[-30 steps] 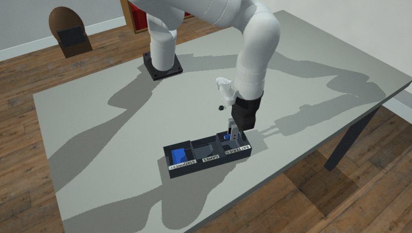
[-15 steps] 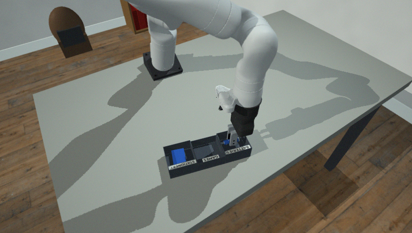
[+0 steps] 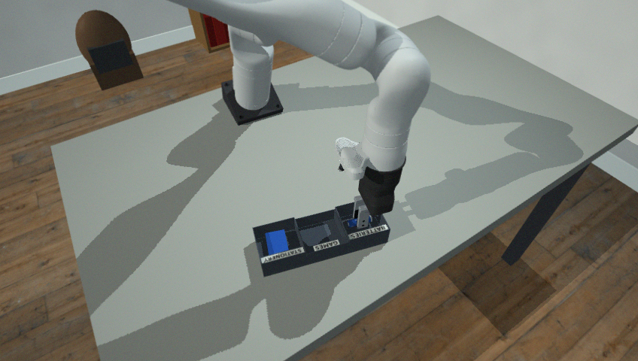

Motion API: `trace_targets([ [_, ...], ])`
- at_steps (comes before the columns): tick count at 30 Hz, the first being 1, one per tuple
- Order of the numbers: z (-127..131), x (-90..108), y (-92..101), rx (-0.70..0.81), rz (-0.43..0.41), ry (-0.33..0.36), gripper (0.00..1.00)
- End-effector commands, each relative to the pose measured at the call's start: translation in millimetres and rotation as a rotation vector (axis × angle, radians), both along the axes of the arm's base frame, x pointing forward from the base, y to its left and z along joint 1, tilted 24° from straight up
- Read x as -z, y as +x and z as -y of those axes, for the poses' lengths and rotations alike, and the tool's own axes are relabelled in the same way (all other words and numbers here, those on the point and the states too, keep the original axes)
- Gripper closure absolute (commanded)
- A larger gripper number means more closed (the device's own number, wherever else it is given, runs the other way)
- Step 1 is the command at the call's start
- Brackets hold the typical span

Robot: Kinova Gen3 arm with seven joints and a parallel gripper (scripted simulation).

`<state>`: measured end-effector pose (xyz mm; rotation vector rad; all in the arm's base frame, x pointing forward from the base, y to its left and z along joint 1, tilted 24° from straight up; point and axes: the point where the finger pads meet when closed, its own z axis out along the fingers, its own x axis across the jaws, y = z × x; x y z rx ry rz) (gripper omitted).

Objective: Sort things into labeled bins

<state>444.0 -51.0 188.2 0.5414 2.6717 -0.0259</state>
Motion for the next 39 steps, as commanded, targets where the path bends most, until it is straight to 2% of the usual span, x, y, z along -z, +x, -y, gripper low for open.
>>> trace_targets([
  [1, -3, 0.6, 2.3, -0.005, 0.006, 0.007, 0.69],
  [5, -2, 0.2, 2.6, -0.008, 0.007, 0.006, 0.69],
  [6, -1, 0.1, 0.8, -0.003, 0.002, 0.003, 0.4],
  [23, -1, 0.1, 0.8, -0.003, 0.002, 0.003, 0.4],
  [39, -1, -18.5, -7.3, -0.003, -0.001, -0.002, 0.4],
])
